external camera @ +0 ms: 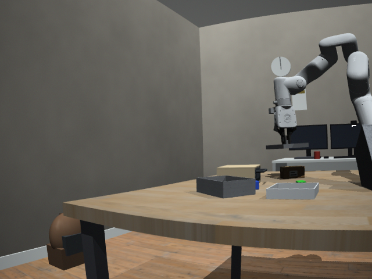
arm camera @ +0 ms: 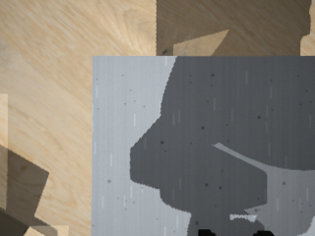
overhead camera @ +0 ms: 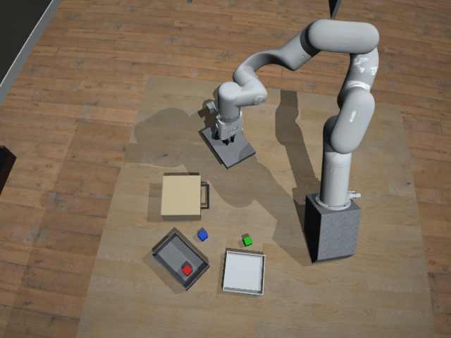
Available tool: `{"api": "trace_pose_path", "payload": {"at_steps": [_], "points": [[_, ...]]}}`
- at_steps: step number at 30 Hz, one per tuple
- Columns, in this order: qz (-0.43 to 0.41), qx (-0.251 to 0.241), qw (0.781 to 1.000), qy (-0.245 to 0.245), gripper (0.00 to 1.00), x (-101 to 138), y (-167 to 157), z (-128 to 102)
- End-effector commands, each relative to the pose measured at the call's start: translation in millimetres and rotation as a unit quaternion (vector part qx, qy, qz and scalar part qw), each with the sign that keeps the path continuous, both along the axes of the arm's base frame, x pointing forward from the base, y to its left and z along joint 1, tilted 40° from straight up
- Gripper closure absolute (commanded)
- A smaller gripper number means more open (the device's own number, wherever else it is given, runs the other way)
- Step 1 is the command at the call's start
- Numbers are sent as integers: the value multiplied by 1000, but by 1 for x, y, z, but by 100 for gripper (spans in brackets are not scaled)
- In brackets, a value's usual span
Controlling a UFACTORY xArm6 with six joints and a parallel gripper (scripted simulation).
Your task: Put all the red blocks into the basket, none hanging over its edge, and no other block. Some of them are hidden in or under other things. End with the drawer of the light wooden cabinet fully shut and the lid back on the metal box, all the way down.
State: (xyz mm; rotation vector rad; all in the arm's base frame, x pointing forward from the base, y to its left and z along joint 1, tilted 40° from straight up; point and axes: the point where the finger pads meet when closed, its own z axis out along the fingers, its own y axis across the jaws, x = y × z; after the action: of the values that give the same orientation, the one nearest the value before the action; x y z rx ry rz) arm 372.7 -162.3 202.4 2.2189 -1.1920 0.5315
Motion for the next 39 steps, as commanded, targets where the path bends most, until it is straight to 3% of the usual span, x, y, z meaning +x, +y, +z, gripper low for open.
{"api": "trace_pose_path", "payload": {"at_steps": [1,10,39], "points": [[9,1,1000,-13,100,-54,-34,26],[9,1,1000,-13,100,-147,-91,68],[9,2,1000,-12,100,-147,-93,66]]}}
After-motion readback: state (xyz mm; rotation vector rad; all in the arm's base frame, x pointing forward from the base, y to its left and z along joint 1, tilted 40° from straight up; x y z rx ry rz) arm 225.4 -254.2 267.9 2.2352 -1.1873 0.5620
